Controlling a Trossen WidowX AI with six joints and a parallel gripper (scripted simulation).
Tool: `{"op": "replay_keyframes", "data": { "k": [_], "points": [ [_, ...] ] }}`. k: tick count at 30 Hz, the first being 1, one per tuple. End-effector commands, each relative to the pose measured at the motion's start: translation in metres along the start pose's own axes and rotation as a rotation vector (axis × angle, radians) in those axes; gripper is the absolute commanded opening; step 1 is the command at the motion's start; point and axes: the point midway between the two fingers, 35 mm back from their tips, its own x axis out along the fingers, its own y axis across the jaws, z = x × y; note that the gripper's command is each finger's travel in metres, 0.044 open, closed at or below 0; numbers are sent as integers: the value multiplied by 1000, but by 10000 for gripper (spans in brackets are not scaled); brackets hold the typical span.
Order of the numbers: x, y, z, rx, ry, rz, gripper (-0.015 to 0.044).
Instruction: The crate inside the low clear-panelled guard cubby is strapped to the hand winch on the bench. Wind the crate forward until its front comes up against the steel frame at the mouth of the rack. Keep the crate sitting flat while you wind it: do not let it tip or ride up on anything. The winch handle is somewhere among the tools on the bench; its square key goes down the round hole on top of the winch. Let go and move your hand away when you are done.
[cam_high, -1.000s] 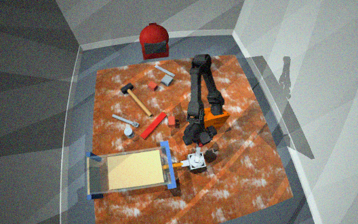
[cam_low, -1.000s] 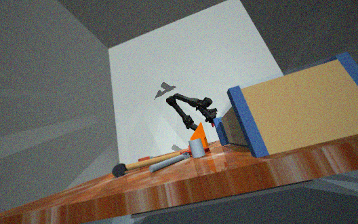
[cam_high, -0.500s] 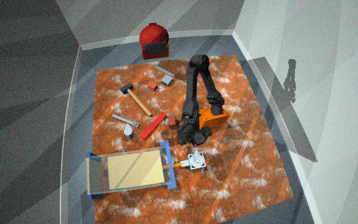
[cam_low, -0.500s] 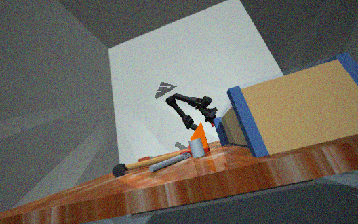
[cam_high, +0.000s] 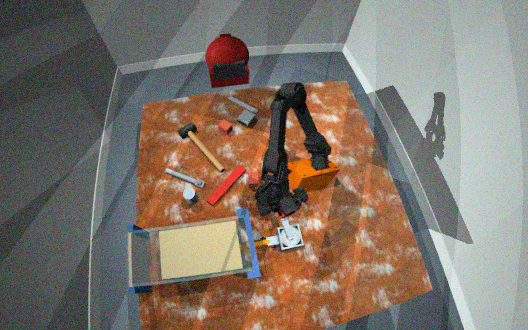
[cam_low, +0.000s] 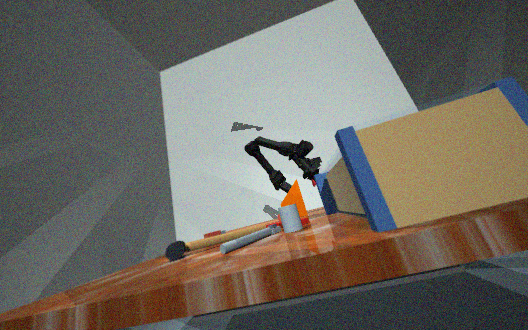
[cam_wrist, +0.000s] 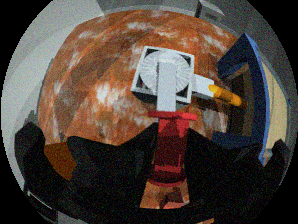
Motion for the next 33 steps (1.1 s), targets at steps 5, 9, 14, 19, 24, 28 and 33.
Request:
{"op": "replay_keyframes", "data": {
  "k": [5, 9, 14, 19, 24, 28, 33],
  "points": [
    [2, -25, 3, 14, 5, -40, 0],
    [3, -31, 5, 14, 5, -41, 0],
    [4, -38, 7, 14, 5, -41, 0],
    [5, -44, 10, 14, 4, -42, 0],
    [6, -51, 14, 15, 4, -42, 0],
    [8, -56, 17, 15, 4, -43, 0],
    [9, -61, 21, 15, 4, -43, 0]
  ]
}}
